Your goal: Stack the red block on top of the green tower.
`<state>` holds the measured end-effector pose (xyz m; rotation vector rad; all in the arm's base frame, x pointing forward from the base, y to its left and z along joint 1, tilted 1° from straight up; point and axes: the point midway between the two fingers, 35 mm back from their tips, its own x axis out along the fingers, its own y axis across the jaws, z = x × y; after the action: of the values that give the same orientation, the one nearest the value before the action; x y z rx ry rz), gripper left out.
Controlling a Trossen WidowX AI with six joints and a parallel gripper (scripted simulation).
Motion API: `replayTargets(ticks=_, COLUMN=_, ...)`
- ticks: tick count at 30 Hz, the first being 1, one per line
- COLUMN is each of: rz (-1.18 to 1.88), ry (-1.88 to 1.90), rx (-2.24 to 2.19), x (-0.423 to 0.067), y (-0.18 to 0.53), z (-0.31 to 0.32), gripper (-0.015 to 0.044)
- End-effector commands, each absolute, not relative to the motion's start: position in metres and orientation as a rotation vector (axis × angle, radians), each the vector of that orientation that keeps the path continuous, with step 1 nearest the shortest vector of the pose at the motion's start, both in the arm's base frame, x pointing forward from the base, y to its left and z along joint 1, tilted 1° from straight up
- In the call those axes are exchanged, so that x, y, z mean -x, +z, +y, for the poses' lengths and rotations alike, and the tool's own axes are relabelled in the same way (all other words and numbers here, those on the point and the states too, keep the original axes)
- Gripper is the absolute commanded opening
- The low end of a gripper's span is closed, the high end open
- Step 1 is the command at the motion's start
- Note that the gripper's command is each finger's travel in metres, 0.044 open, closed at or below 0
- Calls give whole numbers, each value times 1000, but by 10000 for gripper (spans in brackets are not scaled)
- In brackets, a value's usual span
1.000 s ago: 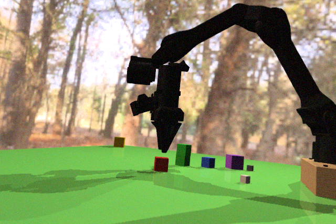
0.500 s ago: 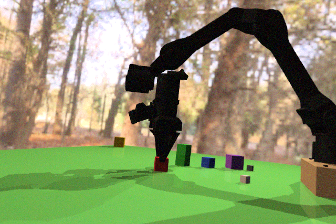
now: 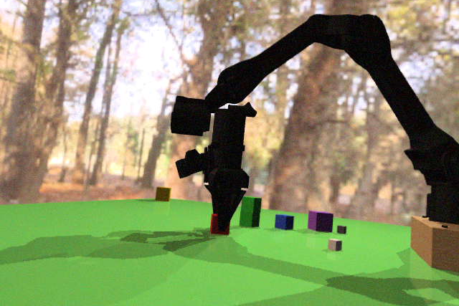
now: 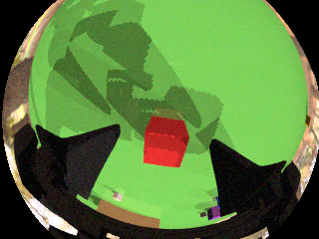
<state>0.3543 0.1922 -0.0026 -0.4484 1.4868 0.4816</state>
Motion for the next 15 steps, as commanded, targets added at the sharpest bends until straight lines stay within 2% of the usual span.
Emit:
replayTargets(ticks=1, rz=1490, ry=487, rx=451, x=-353, y=-4, z=192, gripper=440)
replayTargets(ticks=6, rz=1490, ry=487, rx=451, x=-353, y=-3, z=192, gripper=440)
replayTargets(ticks=15, rz=1490, ry=487, rx=451, x=-353, y=-3, z=192, gripper=204)
